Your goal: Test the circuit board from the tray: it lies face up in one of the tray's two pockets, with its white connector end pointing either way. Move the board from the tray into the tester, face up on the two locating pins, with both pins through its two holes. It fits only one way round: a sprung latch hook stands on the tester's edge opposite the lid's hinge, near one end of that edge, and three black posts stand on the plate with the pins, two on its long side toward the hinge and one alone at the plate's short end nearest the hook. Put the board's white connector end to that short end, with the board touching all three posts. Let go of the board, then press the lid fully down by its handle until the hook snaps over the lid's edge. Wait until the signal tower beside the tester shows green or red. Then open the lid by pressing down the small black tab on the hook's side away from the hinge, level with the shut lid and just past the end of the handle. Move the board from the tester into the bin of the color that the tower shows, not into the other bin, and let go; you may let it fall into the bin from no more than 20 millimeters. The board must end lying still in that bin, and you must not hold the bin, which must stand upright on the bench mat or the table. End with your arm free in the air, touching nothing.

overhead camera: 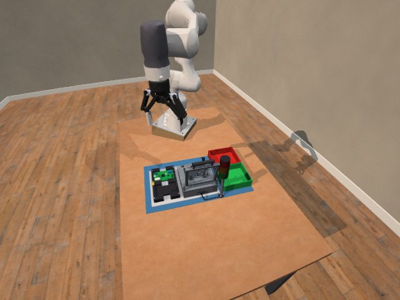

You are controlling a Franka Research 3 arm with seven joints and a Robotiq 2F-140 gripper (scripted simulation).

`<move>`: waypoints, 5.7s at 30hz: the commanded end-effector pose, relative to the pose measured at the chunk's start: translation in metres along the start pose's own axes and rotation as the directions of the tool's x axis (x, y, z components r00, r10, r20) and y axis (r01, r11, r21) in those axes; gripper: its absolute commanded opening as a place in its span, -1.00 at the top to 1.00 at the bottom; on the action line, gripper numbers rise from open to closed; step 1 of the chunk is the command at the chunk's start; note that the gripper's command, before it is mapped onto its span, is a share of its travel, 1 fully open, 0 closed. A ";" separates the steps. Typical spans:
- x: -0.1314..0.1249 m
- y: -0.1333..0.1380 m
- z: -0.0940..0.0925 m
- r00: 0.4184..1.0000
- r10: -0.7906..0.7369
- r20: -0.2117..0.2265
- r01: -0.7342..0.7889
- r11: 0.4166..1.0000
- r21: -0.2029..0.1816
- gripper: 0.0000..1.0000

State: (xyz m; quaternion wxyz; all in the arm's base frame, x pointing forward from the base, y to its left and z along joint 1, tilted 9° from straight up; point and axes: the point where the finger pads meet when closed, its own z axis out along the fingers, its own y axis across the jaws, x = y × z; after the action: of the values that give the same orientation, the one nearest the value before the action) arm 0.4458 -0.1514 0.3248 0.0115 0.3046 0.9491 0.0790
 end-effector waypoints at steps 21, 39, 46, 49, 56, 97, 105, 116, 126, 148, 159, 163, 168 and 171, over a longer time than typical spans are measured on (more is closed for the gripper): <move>0.004 -0.029 0.014 0.853 0.522 0.008 -0.522 0.853 -0.018 -1.00; 0.009 -0.053 0.026 0.625 0.781 0.006 -0.780 0.625 -0.027 -1.00; 0.010 -0.058 0.028 0.568 0.823 0.005 -0.823 0.568 -0.029 -1.00; 0.010 -0.058 0.028 0.568 0.823 0.005 -0.823 0.568 -0.029 -1.00; 0.010 -0.058 0.028 0.568 0.823 0.005 -0.823 0.568 -0.029 -1.00; 0.010 -0.058 0.028 0.568 0.823 0.005 -0.823 0.568 -0.029 -0.16; 0.010 -0.058 0.029 0.568 0.823 0.006 -0.823 0.567 -0.028 -0.16; 0.010 -0.058 0.050 0.566 0.824 0.009 -0.824 0.567 -0.024 -0.16; 0.008 -0.058 0.124 0.566 0.824 0.009 -0.824 0.567 -0.024 -0.16; 0.005 -0.057 0.252 0.566 0.824 0.009 -0.824 0.567 -0.024 -0.16; 0.004 -0.057 0.268 0.566 0.824 0.009 -0.824 0.567 -0.024 -0.16; 0.004 -0.057 0.268 0.566 0.824 0.009 -0.824 0.567 -0.024 -0.16; 0.004 -0.057 0.268 0.566 0.824 0.009 -0.824 0.567 -0.024 -0.16; 0.004 -0.057 0.268 0.566 0.824 0.009 -0.824 0.567 -0.024 -0.16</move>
State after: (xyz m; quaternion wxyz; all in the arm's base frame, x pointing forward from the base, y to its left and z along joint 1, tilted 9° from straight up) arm 0.4273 -0.1575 0.0520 -0.0156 0.7132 0.6962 0.0795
